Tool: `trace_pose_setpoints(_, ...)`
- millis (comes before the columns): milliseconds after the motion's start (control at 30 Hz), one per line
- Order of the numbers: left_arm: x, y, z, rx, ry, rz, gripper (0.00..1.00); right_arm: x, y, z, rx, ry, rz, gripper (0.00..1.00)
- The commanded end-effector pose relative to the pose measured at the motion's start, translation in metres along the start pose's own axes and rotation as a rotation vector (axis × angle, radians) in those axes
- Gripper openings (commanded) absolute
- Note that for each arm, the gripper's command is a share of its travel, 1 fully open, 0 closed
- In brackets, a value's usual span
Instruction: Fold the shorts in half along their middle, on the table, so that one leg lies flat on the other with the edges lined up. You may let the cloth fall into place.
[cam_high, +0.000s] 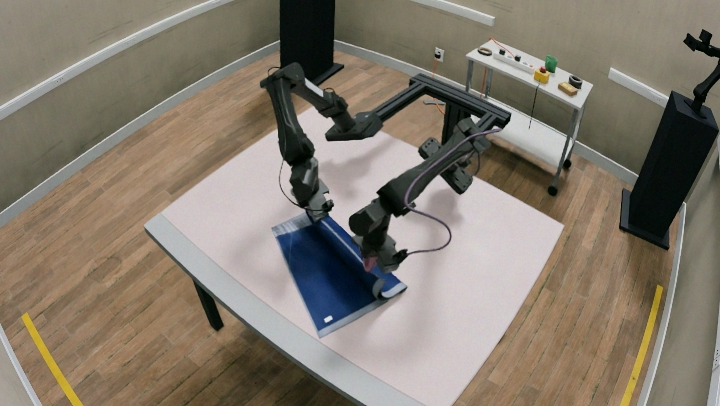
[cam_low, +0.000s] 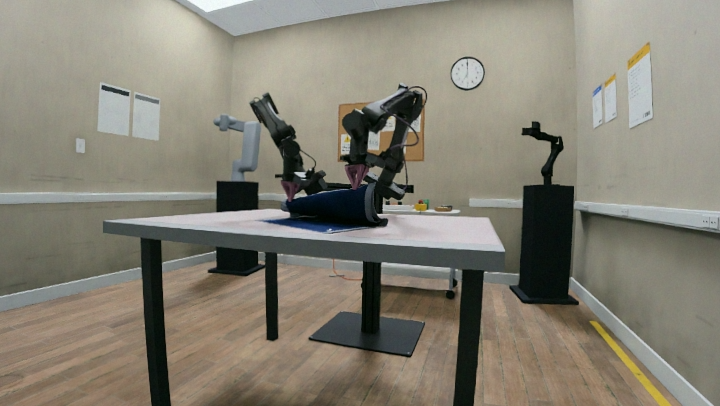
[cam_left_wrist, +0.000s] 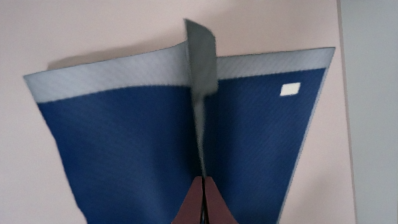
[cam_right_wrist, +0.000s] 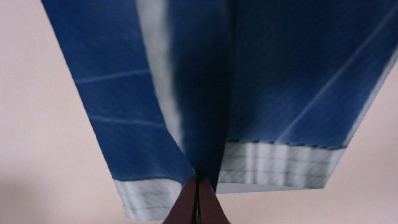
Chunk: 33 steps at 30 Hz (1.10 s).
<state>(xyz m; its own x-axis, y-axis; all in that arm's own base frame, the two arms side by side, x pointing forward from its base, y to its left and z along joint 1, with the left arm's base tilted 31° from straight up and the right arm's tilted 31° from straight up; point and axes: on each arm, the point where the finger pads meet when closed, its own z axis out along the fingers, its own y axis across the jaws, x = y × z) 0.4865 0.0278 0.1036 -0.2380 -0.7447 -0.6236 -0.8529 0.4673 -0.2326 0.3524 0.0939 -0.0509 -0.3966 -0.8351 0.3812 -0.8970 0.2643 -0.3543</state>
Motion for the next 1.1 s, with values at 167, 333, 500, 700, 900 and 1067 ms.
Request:
trace_pose_setpoints(167, -0.021, -0.025, -0.032, 0.080, -0.046, -0.013, 0.00, -0.006, -0.020, 0.005, 0.018, -0.006, 0.007, 0.00)
trace_pose_setpoints(333, -0.014, -0.039, 0.021, 0.074, -0.053, 0.008, 0.00, -0.006, -0.030, 0.012, 0.012, 0.000, 0.007, 0.00)
trace_pose_setpoints(500, -0.005, -0.060, 0.035, 0.114, -0.036, 0.031, 0.00, -0.008, -0.044, 0.021, 0.018, -0.008, 0.027, 0.00)
trace_pose_setpoints(700, -0.009, -0.066, 0.055, 0.121, -0.046, 0.030, 0.00, -0.018, -0.043, 0.007, 0.026, -0.035, 0.013, 0.00)
trace_pose_setpoints(900, -0.009, -0.071, 0.038, 0.129, -0.062, 0.027, 0.00, -0.012, -0.051, 0.029, 0.001, -0.023, 0.046, 0.00)
trace_pose_setpoints(1067, -0.003, -0.063, 0.072, 0.056, -0.025, 0.070, 0.00, -0.007, -0.065, 0.034, 0.011, -0.003, 0.053, 0.00)
